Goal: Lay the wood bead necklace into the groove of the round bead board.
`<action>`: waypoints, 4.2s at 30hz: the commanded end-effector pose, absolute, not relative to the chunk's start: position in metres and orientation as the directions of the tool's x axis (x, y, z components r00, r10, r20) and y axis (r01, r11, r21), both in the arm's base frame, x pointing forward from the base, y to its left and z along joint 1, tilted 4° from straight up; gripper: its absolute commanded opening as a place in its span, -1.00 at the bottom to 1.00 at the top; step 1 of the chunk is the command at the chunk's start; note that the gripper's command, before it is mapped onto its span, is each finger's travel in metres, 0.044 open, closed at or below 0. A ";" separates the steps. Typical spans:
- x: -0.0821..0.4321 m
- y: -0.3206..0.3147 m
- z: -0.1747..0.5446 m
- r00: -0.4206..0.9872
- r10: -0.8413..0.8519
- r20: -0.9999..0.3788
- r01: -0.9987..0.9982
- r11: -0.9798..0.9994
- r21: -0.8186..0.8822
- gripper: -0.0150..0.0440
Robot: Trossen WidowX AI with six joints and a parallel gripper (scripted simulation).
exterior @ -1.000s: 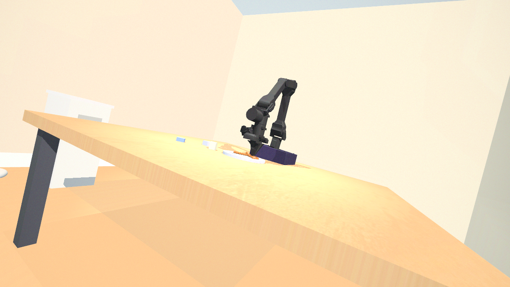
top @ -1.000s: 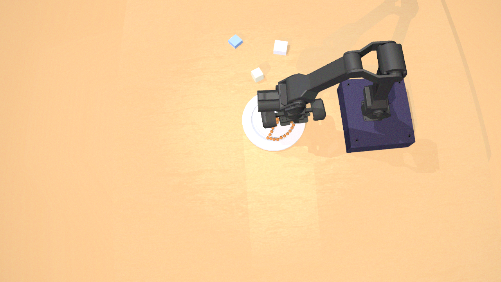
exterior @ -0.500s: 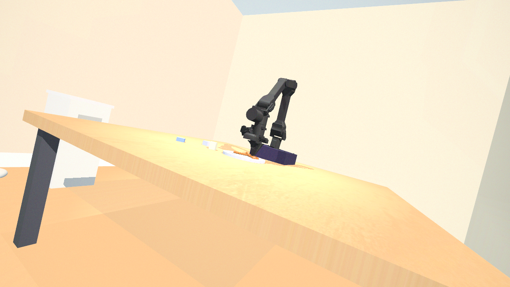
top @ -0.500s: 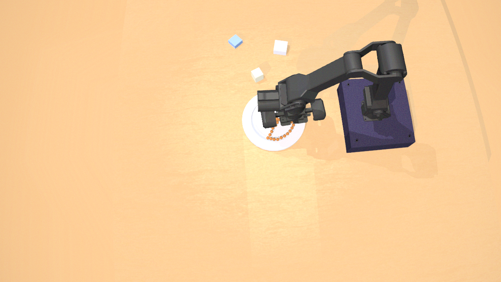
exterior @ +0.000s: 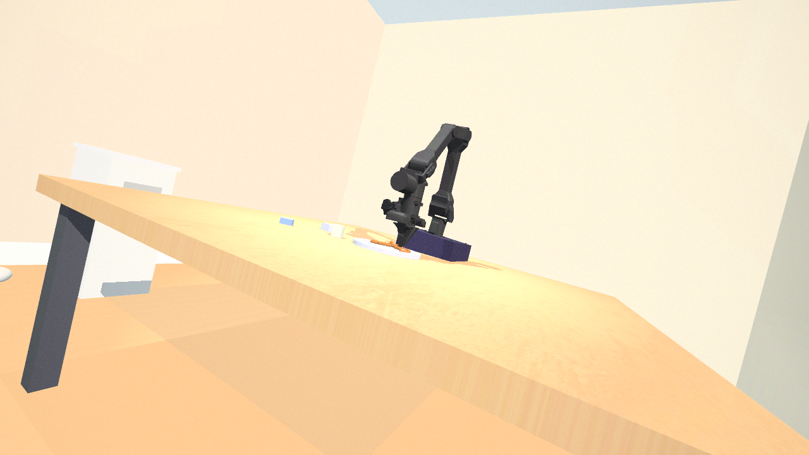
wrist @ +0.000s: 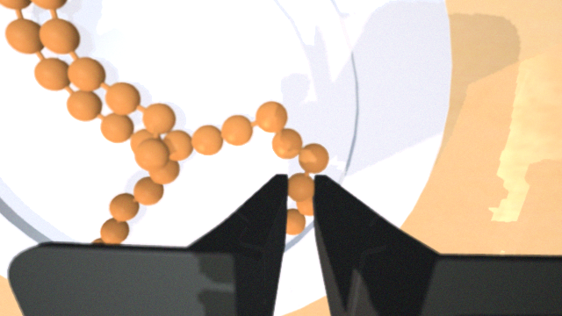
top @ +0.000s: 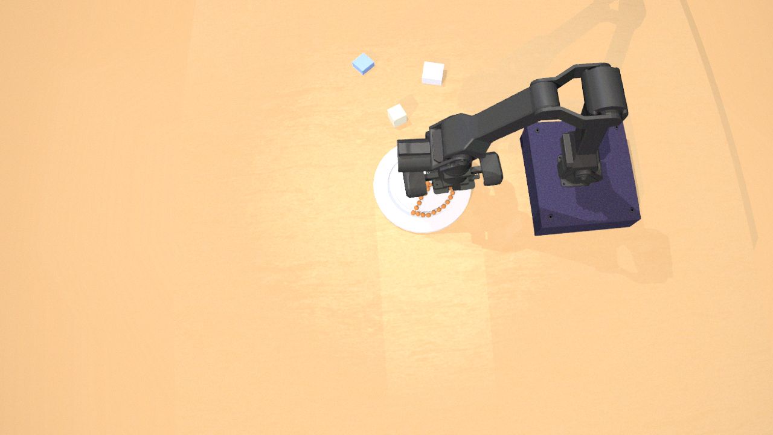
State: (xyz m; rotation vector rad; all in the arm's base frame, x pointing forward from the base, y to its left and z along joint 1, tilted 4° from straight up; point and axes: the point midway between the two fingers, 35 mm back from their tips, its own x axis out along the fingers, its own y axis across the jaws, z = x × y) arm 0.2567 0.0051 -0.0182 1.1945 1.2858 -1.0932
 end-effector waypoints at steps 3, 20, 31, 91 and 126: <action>0.257 0.004 -0.013 0.018 0.063 -0.998 0.995 0.093 0.024 -0.49; 0.248 0.002 -0.020 0.017 0.063 -0.998 0.995 0.093 0.023 -0.49; 0.249 0.003 -0.018 0.021 0.067 -0.998 0.996 0.090 0.027 0.22; 0.256 -0.009 0.011 0.027 0.064 -0.998 0.628 0.775 0.067 -0.08; 0.255 -0.007 -0.019 0.019 0.065 -0.998 0.623 0.780 0.063 -0.49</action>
